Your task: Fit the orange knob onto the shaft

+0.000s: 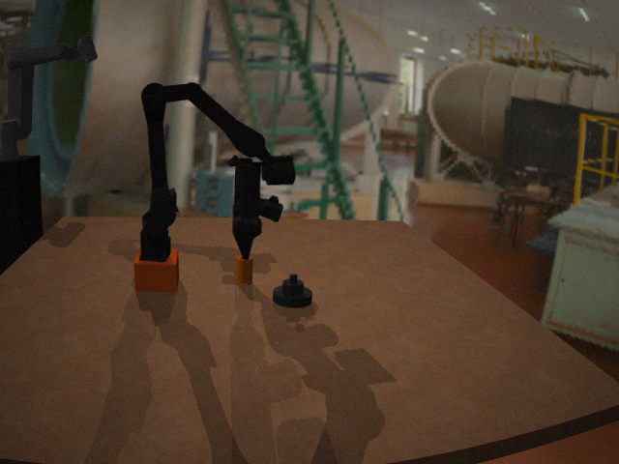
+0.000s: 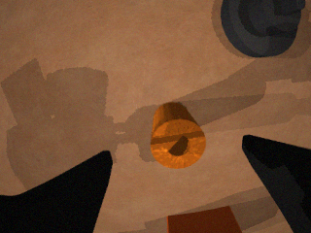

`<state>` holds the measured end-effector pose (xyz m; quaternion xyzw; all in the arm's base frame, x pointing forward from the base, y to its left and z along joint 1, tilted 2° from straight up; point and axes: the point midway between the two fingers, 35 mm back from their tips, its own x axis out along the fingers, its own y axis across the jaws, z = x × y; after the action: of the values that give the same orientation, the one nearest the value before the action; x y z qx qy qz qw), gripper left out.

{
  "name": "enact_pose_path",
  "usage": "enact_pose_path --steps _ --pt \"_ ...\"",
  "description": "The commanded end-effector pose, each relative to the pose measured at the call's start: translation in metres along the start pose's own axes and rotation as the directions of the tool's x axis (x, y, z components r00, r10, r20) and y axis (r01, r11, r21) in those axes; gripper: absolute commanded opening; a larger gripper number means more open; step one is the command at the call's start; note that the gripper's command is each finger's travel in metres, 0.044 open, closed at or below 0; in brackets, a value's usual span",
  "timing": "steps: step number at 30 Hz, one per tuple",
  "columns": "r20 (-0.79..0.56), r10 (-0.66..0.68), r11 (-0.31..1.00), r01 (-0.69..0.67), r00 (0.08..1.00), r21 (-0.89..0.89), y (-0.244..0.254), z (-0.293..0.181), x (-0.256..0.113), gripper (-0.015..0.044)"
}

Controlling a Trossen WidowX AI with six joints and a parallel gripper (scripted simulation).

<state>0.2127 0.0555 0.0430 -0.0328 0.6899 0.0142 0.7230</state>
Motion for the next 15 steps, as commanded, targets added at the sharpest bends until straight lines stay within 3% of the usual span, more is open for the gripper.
enact_pose_path --steps 1,15 --pt "-0.009 -0.008 1.0 0.008 1.0 0.0 -0.001 -0.001 0.007 0.044" --pt "-0.009 -0.008 1.0 0.008 1.0 0.0 -0.001 0.0 0.03 0.044"
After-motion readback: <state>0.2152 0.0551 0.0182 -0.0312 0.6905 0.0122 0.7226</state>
